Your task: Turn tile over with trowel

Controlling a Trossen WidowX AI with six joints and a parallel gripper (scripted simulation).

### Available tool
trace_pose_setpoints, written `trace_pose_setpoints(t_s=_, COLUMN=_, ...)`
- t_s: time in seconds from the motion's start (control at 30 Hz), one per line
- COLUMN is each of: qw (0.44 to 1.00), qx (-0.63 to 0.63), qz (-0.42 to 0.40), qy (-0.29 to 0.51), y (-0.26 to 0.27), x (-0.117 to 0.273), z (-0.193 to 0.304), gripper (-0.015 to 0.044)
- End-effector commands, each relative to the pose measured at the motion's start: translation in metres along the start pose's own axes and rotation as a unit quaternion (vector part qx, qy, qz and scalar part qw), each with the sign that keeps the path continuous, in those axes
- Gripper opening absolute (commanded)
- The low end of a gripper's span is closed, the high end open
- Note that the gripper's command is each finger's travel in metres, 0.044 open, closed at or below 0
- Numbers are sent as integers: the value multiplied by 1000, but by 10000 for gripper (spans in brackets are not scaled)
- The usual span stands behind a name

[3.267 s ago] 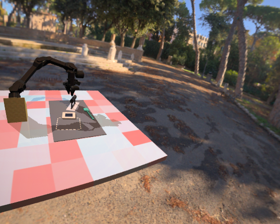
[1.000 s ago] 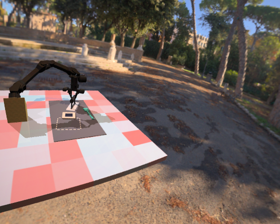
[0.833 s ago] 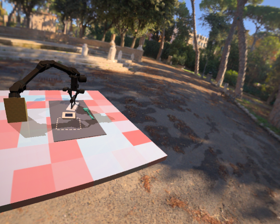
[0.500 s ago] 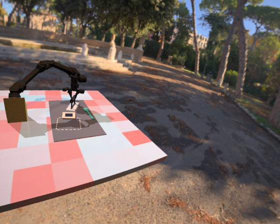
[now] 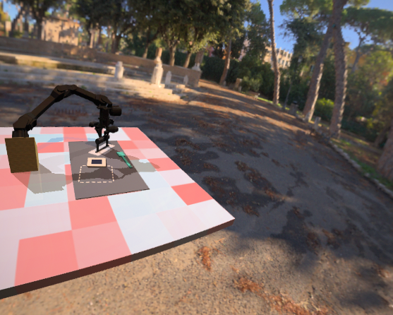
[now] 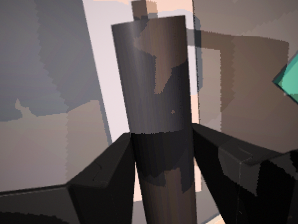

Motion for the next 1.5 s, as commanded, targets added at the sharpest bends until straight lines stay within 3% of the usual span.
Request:
trace_pose_setpoints(t_s=0.0, qw=998, qx=-60, qz=-3, qy=1, y=0, x=-2, z=1, gripper=130)
trace_pose_setpoints(t_s=0.77, qw=919, qx=-394, qz=-2, qy=2, y=0, x=-2, z=1, gripper=130)
trace_pose_setpoints(t_s=1.0, qw=910, qx=-414, qz=-2, qy=2, y=0, x=-2, z=1, gripper=130)
trace_pose_setpoints(t_s=1.17, qw=910, qx=-414, qz=-2, qy=2, y=0, x=-2, z=1, gripper=261)
trace_pose_setpoints(t_s=1.47, qw=910, qx=-414, qz=-2, qy=2, y=0, x=-2, z=1, gripper=270)
Point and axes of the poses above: the point midway between the two fingers, 35 mm back from their tips, its own x axis back along the fingers, its own y axis across the jaws, z = x × y, the point moved 8 cm from there along x, back along the fingers, and after that the axes turned 9 degrees about x, right-handed, at the moved point
